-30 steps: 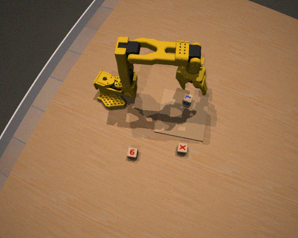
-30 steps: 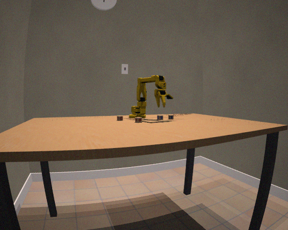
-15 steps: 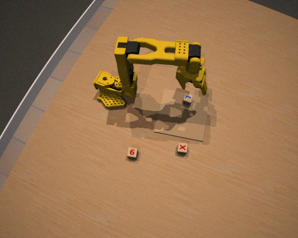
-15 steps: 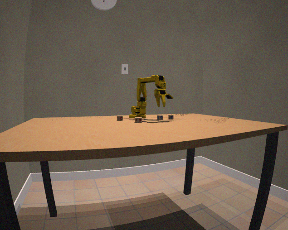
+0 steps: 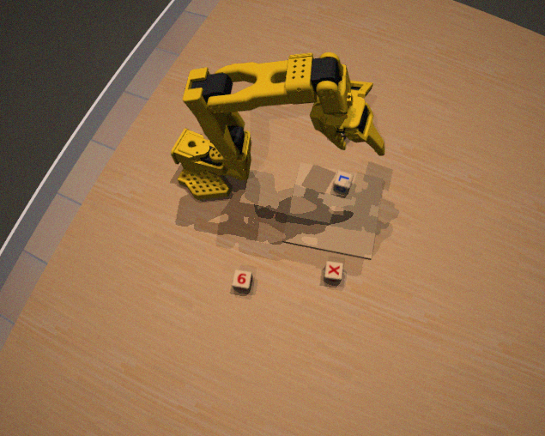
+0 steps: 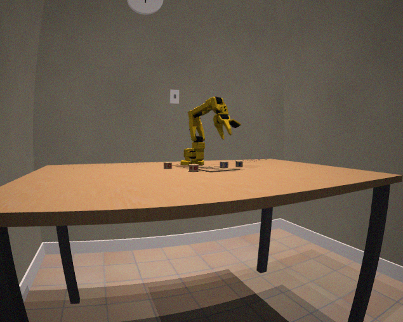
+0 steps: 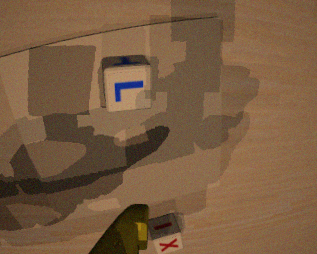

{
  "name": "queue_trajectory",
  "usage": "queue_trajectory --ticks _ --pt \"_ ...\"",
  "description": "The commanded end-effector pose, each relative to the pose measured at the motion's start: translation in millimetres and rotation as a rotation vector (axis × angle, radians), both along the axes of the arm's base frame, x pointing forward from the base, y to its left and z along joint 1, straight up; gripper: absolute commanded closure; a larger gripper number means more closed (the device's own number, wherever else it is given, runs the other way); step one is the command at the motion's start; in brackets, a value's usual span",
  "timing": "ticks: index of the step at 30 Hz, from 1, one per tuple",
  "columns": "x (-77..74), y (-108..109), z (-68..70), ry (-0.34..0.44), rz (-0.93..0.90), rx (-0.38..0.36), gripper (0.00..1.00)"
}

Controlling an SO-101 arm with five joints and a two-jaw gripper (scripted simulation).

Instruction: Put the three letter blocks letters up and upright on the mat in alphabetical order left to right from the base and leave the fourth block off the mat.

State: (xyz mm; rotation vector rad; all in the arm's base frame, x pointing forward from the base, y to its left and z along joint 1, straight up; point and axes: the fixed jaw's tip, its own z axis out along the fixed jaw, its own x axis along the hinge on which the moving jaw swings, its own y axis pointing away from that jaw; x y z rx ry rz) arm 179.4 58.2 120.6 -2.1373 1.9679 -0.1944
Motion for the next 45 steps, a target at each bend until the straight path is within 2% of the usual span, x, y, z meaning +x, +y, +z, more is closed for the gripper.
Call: queue_trajectory --ticks 1,5,8,19,31,45 --pt "0.5 0.7 25.4 -0.149 0.0 0.05 0.68" --pt "-2.3 -0.2 39.2 -0.233 0.0 0.076 0.68" --pt "-3.7 -0.6 44.4 -0.265 0.0 0.087 0.68" --pt "-4.2 0.5 45.8 -0.272 -0.002 0.094 0.68" --pt "-7.7 22.8 43.2 -0.241 -0.049 0.172 0.68" --pt "-31.3 82.6 35.9 -0.11 -0.18 0.36 0.68"
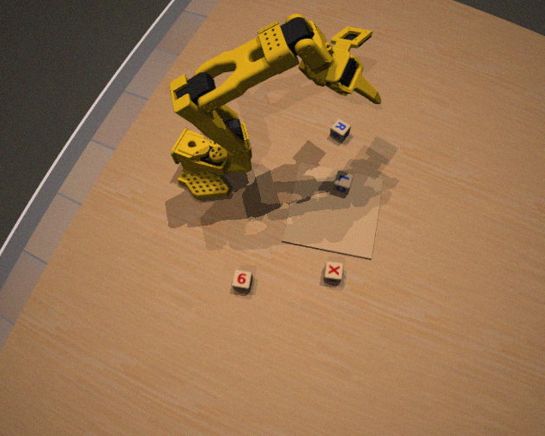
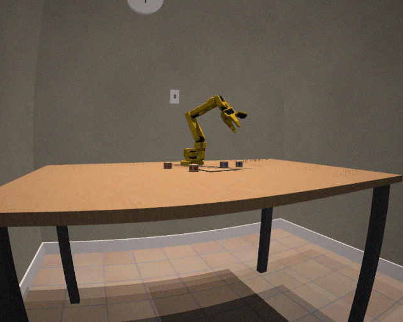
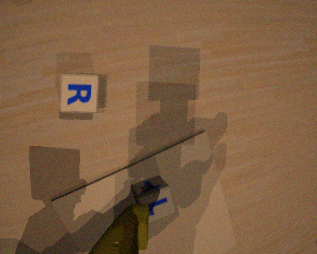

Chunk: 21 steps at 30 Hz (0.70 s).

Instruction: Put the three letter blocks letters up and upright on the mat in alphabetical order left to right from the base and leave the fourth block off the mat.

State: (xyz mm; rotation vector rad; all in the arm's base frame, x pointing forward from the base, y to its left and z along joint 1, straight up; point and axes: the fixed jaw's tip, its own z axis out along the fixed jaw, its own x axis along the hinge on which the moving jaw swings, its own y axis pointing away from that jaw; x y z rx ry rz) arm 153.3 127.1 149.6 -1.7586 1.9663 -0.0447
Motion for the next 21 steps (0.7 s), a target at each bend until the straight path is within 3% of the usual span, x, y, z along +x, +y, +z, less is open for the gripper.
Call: queue_trajectory --ticks 1,11,21 --pt "-7.3 17.2 6.4 0.005 -0.026 0.082 0.68" --pt "-19.9 35.3 4.0 0.063 -0.059 0.138 0.68" --pt "-22.2 38.1 3.5 0.073 -0.065 0.147 0.68"
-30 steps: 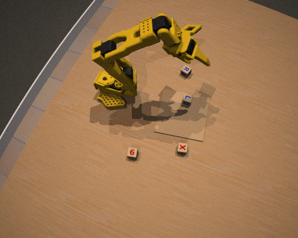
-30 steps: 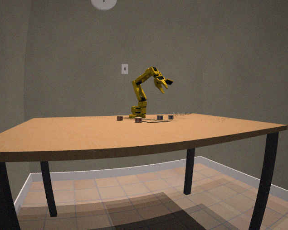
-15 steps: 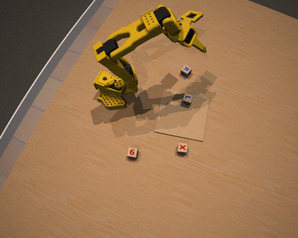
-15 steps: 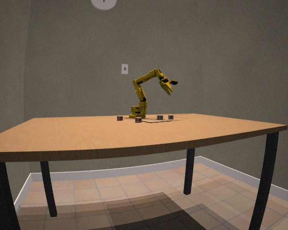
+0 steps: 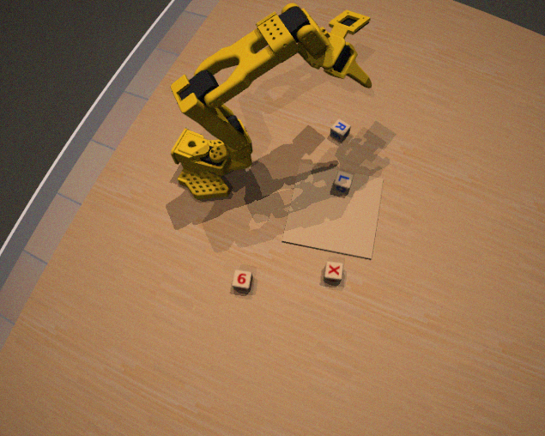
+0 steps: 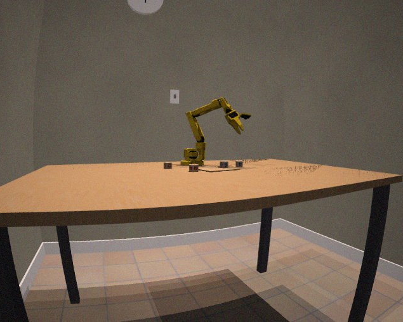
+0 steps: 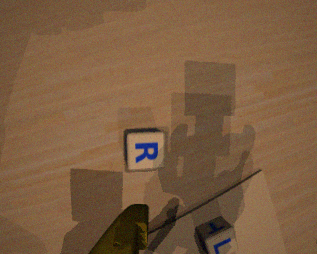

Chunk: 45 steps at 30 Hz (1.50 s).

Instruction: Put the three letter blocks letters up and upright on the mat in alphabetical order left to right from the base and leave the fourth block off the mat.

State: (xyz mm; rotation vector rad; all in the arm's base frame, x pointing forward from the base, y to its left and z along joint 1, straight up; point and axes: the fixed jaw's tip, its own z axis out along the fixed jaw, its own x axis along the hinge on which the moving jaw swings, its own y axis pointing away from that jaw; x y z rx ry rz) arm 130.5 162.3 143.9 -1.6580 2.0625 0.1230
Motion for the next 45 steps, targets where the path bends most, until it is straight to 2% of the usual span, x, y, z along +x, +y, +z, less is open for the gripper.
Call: queue_trajectory --ticks 1,7,14,16,21,25,29,45 --pt "0.7 2.9 9.0 -0.03 0.0 0.042 0.68" --pt "1.8 4.2 -1.8 0.009 -0.001 -0.003 0.68" --pt "2.5 5.0 -36.4 0.131 -0.001 -0.147 0.68" --pt "2.5 5.0 -36.4 0.131 -0.001 -0.147 0.68" --pt "0.1 2.3 -62.8 0.225 -0.001 -0.258 0.68" --pt "-2.1 -0.3 -76.3 0.274 -0.002 -0.316 0.68" --pt "-3.0 -1.4 -81.2 0.292 -0.002 -0.337 0.68" --pt "-3.1 -1.5 -81.4 0.293 -0.002 -0.338 0.68"
